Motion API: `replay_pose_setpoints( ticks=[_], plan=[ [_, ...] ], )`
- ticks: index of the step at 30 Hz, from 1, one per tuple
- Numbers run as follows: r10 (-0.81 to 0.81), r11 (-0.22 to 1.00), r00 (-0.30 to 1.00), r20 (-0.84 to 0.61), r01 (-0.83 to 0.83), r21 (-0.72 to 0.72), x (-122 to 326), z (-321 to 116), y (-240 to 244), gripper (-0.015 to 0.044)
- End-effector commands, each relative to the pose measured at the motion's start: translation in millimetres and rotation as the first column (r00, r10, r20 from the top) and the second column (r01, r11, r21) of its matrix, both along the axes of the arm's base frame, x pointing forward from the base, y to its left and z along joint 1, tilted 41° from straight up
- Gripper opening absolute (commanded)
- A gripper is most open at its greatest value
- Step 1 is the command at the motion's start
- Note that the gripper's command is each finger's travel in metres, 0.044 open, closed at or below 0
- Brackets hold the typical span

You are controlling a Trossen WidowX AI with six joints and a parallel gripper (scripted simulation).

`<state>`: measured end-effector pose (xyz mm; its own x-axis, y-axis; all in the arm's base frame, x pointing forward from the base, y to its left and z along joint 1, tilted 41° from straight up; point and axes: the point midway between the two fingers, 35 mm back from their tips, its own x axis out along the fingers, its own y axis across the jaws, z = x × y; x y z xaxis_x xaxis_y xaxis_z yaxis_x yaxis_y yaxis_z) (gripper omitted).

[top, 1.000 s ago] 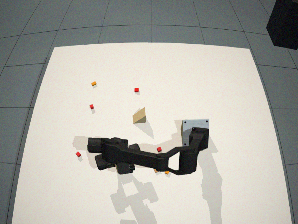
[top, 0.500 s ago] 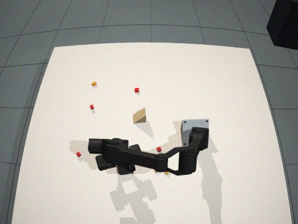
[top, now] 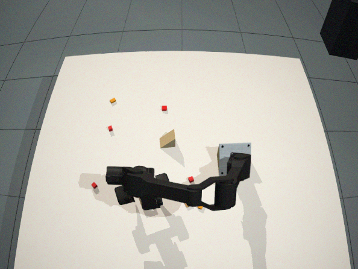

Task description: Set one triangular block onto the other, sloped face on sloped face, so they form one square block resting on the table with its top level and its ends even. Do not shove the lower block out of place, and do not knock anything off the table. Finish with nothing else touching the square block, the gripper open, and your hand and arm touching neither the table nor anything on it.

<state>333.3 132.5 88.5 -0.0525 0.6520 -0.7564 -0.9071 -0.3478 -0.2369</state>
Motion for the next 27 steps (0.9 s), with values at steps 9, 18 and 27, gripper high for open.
replay_pose_setpoints(
  ticks=[9, 18, 27],
  plan=[
    [0.000, 1.000, 1.000, 0.001, 0.000, -0.002, 2.8, 14.6, -12.8, 0.0440],
    [-0.018, 1.000, 1.000, 0.003, 0.018, 0.000, 6.4, 42.2, -40.1, 0.0440],
    [0.048, 0.986, 0.999, -0.016, -0.045, 0.158, 16.8, 42.3, -74.1, 0.0440]
  ],
)
